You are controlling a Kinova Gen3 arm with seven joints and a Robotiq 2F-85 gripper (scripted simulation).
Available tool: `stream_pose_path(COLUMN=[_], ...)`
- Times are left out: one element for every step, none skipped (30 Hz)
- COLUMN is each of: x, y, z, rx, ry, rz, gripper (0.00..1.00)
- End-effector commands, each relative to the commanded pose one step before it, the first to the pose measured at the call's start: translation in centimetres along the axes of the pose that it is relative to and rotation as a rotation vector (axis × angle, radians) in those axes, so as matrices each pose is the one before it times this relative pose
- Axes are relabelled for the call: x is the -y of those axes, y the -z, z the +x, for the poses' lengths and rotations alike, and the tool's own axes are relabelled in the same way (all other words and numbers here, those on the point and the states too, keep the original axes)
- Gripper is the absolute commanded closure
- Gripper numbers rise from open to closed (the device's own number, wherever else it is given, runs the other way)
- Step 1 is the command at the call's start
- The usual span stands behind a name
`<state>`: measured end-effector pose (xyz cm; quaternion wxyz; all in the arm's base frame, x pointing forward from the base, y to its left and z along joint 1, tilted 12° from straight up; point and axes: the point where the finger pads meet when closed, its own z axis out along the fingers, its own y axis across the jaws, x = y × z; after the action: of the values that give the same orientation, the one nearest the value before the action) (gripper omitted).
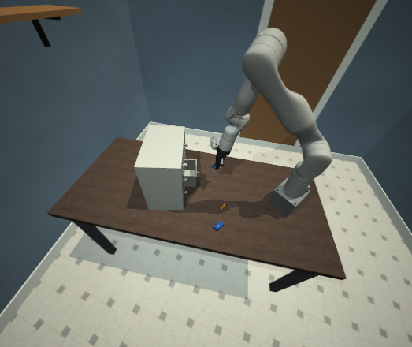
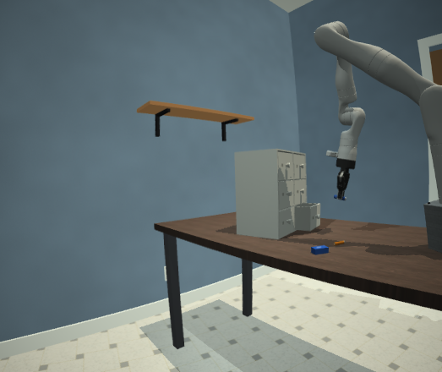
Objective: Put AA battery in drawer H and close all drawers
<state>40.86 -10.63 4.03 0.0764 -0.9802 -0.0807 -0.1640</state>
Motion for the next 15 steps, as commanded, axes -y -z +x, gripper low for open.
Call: stream_pose_path(x=[-0.148, -0.004, -0.002, 0.003, 0.002, 0.002, 0.001, 0.001, 0.0, 0.0, 0.0, 0.0, -0.001, -0.001, -0.001], y=[0.117, 0.009, 0.002, -0.013, -0.011, -0.01, -0.008, -0.007, -0.005, -0.004, 0.0, 0.0, -0.002, 0.0, 0.001], z=[-0.191, -0.016, -0.007, 0.012, 0.011, 0.009, 0.007, 0.005, 0.003, 0.0, 0.0, 0.0, -0.002, -0.004, -0.007], rx=[-0.00786, -0.00336, -0.00335, -0.0034, -0.00336, -0.00332, -0.00327, -0.00323, -0.00318, -0.00312, 0.0, 0.0, -0.00306, -0.003, -0.00294], ry=[-0.00666, -0.00005, 0.0, 0.00009, 0.00007, 0.00006, 0.00005, 0.00003, 0.00002, 0.00001, 0.0, 0.0, 0.0, -0.00001, -0.00002], rz=[-0.00149, -0.00031, -0.00014, 0.00024, 0.0002, 0.00017, 0.00013, 0.00009, 0.00005, 0.00002, 0.0, 0.0, -0.00001, -0.00004, -0.00007], gripper=[0.91, 0.91, 0.91, 0.91, 0.91, 0.91, 0.91, 0.91, 0.91, 0.91, 0.91, 0.91, 0.91, 0.91, 0.91])
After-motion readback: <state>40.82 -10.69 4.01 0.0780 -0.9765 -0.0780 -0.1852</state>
